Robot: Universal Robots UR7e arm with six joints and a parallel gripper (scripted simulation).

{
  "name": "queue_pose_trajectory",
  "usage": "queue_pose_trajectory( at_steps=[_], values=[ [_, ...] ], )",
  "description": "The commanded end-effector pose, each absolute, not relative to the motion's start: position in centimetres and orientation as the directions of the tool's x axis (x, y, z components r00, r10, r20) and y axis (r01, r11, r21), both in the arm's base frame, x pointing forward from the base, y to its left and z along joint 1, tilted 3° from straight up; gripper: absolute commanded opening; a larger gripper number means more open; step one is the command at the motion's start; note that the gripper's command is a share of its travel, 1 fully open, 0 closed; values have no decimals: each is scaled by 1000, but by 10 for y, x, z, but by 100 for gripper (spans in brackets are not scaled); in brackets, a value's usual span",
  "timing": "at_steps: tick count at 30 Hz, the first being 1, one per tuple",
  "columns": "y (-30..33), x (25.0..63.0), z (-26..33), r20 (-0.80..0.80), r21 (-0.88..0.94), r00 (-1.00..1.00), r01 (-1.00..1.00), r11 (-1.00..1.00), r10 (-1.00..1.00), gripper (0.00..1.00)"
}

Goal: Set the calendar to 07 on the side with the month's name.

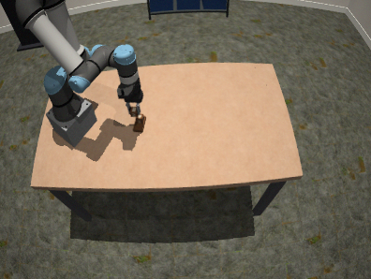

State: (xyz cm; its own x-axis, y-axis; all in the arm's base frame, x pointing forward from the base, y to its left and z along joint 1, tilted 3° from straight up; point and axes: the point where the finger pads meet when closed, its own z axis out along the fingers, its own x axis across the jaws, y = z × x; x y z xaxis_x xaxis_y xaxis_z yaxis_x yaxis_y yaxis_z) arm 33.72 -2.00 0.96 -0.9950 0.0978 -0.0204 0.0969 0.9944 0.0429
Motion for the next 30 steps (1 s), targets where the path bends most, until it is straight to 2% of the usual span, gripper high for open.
queue_pose_trajectory(
  at_steps=[1, 16, 30],
  values=[
    [-20, 337, 10, -21, 43, -995, 97, 994, 98, 60],
    [-20, 337, 10, -20, 43, -992, 121, 992, 122, 60],
    [-22, 333, 10, -14, 46, -966, 257, 965, 258, 60]
  ],
)
